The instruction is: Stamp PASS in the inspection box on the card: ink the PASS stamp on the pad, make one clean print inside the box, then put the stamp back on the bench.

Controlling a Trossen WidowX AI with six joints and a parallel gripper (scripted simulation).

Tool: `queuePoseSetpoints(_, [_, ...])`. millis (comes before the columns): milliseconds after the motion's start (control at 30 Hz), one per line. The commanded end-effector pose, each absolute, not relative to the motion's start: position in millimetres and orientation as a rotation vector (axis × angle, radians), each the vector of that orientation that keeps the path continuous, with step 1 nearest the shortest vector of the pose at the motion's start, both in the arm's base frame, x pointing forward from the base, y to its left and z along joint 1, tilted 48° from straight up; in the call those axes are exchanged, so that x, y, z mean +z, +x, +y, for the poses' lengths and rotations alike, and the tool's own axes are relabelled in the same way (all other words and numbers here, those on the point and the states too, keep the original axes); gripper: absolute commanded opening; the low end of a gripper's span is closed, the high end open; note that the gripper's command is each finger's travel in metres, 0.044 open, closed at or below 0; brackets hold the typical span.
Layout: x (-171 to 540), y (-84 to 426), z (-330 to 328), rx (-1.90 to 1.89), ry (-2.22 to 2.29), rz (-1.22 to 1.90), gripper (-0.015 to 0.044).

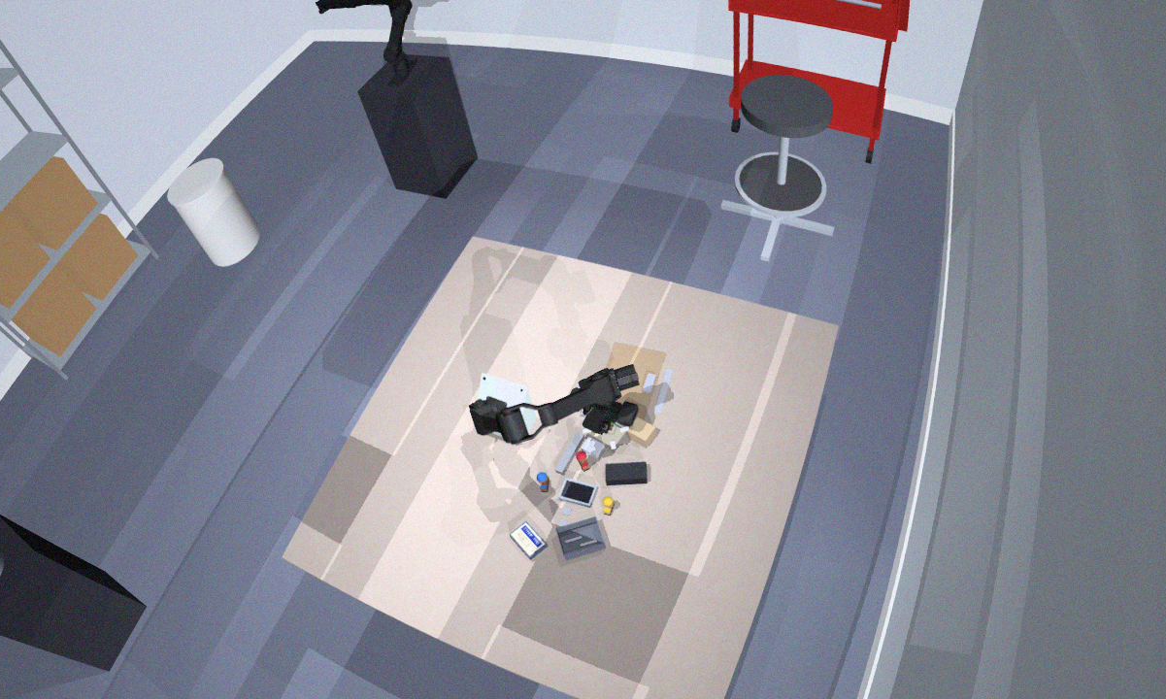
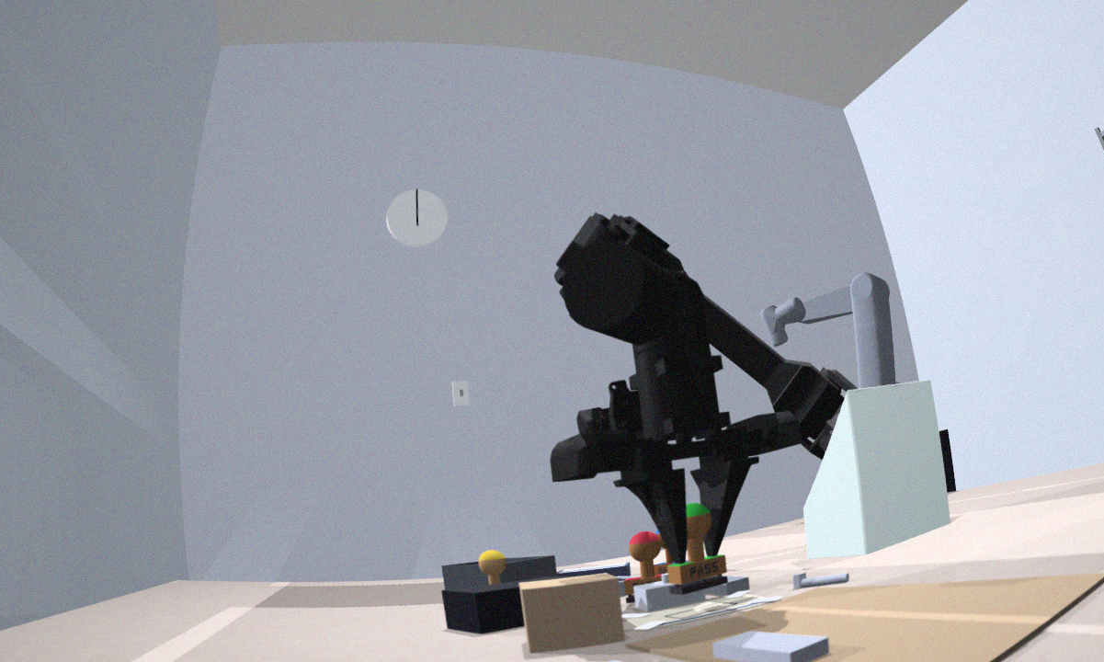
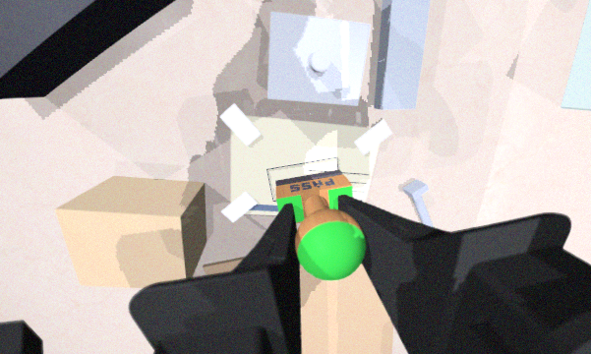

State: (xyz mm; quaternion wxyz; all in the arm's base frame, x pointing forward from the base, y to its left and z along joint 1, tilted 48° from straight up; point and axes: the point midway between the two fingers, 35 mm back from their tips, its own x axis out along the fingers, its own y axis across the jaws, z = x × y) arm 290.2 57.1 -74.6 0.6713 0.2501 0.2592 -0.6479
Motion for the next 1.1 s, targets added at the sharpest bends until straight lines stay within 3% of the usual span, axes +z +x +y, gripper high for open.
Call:
queuePoseSetpoints(0, [-69.3,291.5,65.5,-1.456,0.574,0.583,0.0000])
queuePoseSetpoints(1067, [-37.1,300.2,94.3,-1.456,0.576,0.584,0.0000])
